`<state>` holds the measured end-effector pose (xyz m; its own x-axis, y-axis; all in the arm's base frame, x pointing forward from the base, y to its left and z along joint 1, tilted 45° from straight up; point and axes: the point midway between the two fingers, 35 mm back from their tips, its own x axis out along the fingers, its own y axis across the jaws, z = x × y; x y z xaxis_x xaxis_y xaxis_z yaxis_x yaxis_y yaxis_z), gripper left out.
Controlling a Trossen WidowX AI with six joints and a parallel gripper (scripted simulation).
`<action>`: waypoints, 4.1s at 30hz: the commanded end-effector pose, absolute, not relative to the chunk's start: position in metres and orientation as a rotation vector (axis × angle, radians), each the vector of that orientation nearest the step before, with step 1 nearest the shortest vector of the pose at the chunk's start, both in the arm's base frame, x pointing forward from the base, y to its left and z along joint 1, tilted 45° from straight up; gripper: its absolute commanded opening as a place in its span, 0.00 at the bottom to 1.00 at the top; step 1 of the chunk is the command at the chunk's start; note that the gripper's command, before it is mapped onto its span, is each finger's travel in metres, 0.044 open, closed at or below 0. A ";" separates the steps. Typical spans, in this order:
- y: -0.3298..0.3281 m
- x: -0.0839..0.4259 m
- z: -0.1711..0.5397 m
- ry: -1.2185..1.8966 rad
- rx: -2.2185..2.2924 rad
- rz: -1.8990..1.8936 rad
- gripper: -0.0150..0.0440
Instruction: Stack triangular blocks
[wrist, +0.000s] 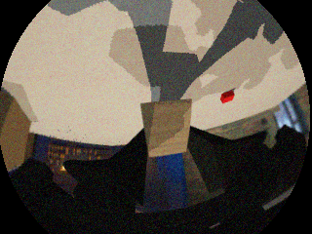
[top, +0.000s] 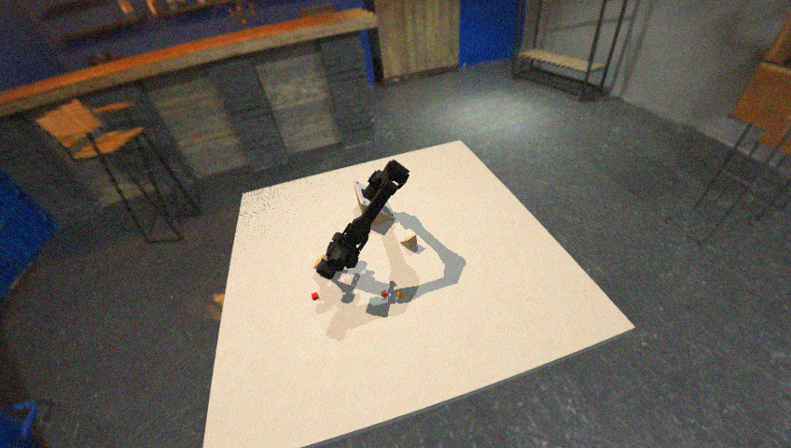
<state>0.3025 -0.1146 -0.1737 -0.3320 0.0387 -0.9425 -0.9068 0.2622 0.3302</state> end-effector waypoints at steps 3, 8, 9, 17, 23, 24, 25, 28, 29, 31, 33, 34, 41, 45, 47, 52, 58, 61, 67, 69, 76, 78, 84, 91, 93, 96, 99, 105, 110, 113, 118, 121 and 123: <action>-0.140 0.307 -0.150 1.574 -0.841 1.225 0.25; -0.157 0.306 -0.132 1.576 -0.841 1.225 0.25; -0.160 0.305 -0.129 1.576 -0.841 1.225 0.25; -0.162 0.305 -0.126 1.576 -0.841 1.225 0.25; -0.162 0.302 -0.132 1.557 -0.712 1.203 0.25; -0.163 0.301 -0.132 1.551 -0.677 1.196 0.25; -0.163 0.300 -0.133 1.546 -0.643 1.189 0.25; -0.165 0.298 -0.135 1.528 -0.538 1.165 0.25; -0.166 0.297 -0.136 1.520 -0.503 1.158 0.25; -0.167 0.296 -0.136 1.503 -0.433 1.143 0.25; -0.168 0.296 -0.137 1.486 -0.363 1.127 0.25; -0.168 0.296 -0.137 1.477 -0.328 1.119 0.25; -0.174 0.295 -0.138 1.408 -0.085 1.053 0.25; -0.178 0.295 -0.136 1.364 0.052 1.010 0.25; -0.180 0.295 -0.136 1.341 0.120 0.987 0.25; -0.184 0.295 -0.134 1.310 0.205 0.958 0.25; -0.183 0.296 -0.131 1.310 0.205 0.958 0.25; -0.179 0.298 -0.118 1.311 0.205 0.957 0.25; -0.168 0.301 -0.091 1.312 0.205 0.956 0.25; -0.164 0.301 -0.082 1.312 0.205 0.956 0.25; -0.150 0.301 -0.051 1.313 0.206 0.955 0.25; -0.145 0.300 -0.043 1.313 0.207 0.955 0.25; -0.131 0.297 -0.017 1.314 0.208 0.955 0.25; -0.113 0.291 0.010 1.314 0.210 0.956 0.25; -0.108 0.289 0.018 1.314 0.210 0.956 0.25; -0.099 0.285 0.029 1.315 0.211 0.957 0.25; -0.091 0.280 0.040 1.315 0.212 0.957 0.25; -0.074 0.270 0.060 1.315 0.214 0.959 0.25; -0.060 0.258 0.076 1.315 0.217 0.961 0.25; -0.051 0.250 0.084 1.315 0.218 0.962 0.25; -0.037 0.237 0.096 1.315 0.217 0.967 0.25; -0.029 0.229 0.103 1.315 0.215 0.969 0.25; -0.023 0.223 0.107 1.315 0.216 0.971 0.25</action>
<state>0.2329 -0.0337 0.0996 -0.0590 0.6954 -0.7162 -0.4774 0.6105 0.6320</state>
